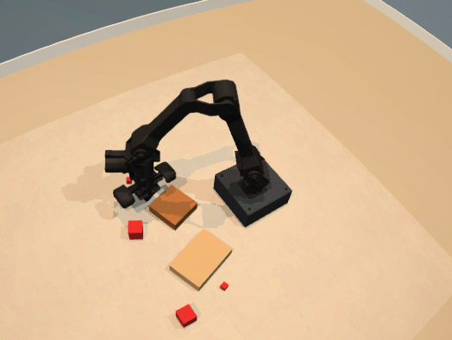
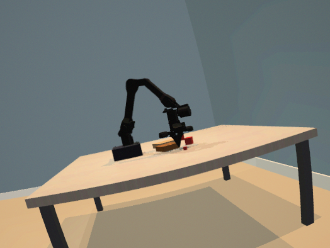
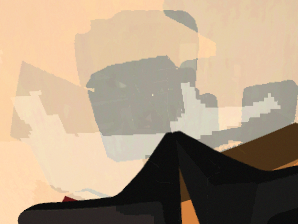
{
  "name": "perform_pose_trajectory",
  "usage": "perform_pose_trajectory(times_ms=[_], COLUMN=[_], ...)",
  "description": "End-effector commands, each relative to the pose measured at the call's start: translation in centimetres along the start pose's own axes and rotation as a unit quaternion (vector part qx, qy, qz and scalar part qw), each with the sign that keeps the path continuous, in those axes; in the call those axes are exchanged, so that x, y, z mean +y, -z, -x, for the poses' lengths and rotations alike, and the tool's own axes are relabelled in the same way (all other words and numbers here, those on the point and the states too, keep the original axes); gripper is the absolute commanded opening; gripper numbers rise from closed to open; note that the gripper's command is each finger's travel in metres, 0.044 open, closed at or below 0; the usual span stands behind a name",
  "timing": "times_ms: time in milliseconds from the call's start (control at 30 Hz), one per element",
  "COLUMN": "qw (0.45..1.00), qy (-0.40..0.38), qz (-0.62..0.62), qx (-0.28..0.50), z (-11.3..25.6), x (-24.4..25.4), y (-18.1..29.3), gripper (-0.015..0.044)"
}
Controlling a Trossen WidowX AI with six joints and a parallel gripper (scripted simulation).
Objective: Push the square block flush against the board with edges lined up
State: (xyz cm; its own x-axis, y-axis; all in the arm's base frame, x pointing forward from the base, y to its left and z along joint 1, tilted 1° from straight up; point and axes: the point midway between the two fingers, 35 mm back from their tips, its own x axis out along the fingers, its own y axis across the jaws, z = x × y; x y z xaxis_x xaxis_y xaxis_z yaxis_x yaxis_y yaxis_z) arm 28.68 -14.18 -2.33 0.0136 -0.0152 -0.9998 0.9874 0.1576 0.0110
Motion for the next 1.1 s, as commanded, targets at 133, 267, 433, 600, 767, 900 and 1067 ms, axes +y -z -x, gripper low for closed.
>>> perform_pose_trajectory(times_ms=[133,267,433,600,767,900,1067], qw=[1.000,1.000,1.000,1.000,1.000,1.000,0.999], qy=[0.002,0.002,0.002,0.002,0.002,0.002,-0.002], qz=[0.001,0.001,0.001,0.001,0.001,0.001,0.044], qx=[0.003,0.003,0.003,0.002,0.002,0.002,-0.002], z=[-0.2,-0.3,-0.3,-0.3,4.9,5.2,5.3], x=[0.1,0.1,0.1,0.1,0.2,0.1,-0.3], y=[-1.1,-1.8,-2.6,-3.4,-3.1,-3.1,-3.0], gripper=[0.0000,0.0000,0.0000,0.0000,0.0000,0.0000,0.0000])
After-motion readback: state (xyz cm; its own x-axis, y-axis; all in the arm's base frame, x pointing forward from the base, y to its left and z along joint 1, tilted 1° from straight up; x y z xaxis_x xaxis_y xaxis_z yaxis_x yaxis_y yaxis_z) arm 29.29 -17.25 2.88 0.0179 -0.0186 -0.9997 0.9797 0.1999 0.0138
